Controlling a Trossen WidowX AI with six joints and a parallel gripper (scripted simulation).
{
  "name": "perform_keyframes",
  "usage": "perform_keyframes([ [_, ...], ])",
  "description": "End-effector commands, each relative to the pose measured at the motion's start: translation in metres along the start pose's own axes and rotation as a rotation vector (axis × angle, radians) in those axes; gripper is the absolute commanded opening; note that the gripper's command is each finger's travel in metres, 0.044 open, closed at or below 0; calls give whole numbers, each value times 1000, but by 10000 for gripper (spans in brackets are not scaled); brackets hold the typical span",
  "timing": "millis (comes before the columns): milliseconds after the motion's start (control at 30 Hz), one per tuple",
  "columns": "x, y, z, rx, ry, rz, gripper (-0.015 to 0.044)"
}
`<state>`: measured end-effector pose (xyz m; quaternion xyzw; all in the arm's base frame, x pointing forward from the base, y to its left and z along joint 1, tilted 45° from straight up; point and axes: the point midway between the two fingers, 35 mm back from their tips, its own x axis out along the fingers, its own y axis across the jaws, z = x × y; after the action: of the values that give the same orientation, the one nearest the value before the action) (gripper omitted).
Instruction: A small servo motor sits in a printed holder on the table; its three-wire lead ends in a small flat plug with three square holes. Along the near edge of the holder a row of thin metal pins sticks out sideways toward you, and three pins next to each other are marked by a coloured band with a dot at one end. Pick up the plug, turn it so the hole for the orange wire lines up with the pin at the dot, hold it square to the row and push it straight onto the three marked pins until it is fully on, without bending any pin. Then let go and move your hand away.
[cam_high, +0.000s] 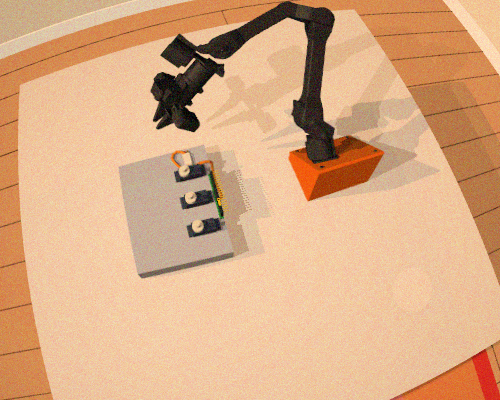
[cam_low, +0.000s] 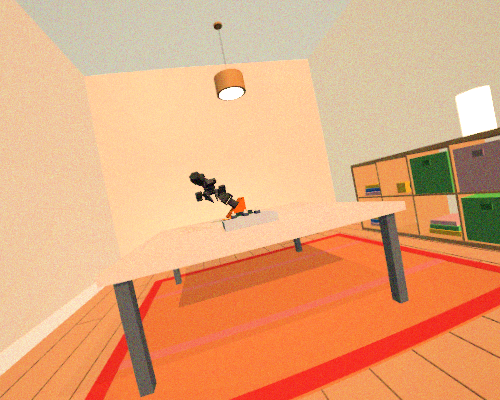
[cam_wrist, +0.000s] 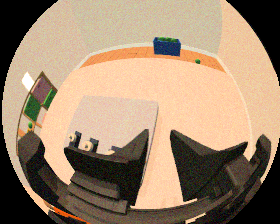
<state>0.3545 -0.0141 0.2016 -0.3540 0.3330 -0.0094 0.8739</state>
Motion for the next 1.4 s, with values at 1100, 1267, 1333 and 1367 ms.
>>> perform_keyframes([
  [1100, 31, 42, -60, -999, 573, 313, 115],
  [1267, 32, 45, -66, -1144, 635, 377, 115],
  [1333, 32, 46, -68, -1203, 659, 403, 115],
  [1367, 32, 46, -69, -1232, 671, 417, 115],
])
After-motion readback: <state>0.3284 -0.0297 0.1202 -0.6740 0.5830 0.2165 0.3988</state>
